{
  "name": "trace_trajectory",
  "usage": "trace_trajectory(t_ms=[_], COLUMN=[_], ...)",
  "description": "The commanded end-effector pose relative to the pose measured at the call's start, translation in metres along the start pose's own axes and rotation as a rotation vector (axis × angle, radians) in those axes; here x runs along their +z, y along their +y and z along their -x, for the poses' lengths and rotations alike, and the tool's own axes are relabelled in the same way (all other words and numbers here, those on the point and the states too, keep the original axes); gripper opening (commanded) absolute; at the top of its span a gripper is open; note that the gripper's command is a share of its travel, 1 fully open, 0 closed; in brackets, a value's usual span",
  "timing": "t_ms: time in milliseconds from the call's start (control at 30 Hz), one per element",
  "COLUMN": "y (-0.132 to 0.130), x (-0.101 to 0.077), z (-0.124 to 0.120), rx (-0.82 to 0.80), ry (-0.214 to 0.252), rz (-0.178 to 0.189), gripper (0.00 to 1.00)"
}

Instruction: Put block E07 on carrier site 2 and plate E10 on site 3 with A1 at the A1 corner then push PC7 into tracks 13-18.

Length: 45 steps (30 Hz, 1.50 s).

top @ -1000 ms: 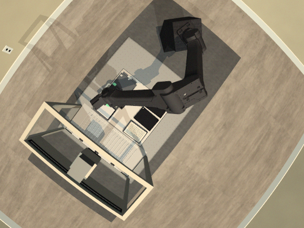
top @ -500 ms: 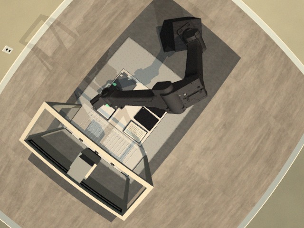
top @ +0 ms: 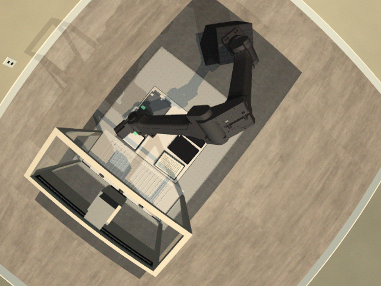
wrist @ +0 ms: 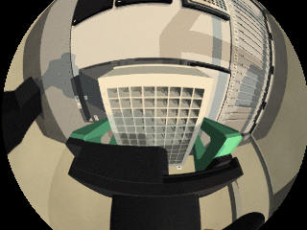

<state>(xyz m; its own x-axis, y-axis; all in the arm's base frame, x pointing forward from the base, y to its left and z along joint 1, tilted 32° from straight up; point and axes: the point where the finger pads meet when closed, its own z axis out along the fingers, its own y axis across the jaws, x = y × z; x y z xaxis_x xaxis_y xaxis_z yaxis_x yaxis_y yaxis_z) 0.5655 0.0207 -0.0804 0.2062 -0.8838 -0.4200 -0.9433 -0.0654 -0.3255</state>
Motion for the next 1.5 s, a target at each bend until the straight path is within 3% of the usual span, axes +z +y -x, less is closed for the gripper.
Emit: trace_trajectory(t_ms=[0, 200, 233, 367, 533, 600, 767, 800, 900, 1467], y=[-0.018, -0.017, -0.019, -0.018, -0.018, -0.017, -0.016, -0.029, -0.031, -0.02], x=[0.008, 0.019, 0.01, 0.033, 0.047, 0.046, 0.048, 0.031, 0.032, 0.039], z=[0.0, 0.001, -0.017, 0.001, 0.001, -0.011, -0.015, -0.004, -0.003, 0.006], rx=[-0.003, -0.003, 0.025, -0.002, -0.002, 0.017, 0.022, 0.008, 0.001, -0.004], ry=[0.005, 0.004, 0.017, 0.003, 0.003, 0.011, 0.012, 0.012, 0.012, 0.007], rz=[-0.026, -0.025, -0.044, -0.025, -0.024, -0.033, -0.035, -0.053, -0.06, -0.043], gripper=[0.0, 0.0, 0.0, 0.0, 0.0, 0.0, 0.0, 0.0, 0.0, 0.0])
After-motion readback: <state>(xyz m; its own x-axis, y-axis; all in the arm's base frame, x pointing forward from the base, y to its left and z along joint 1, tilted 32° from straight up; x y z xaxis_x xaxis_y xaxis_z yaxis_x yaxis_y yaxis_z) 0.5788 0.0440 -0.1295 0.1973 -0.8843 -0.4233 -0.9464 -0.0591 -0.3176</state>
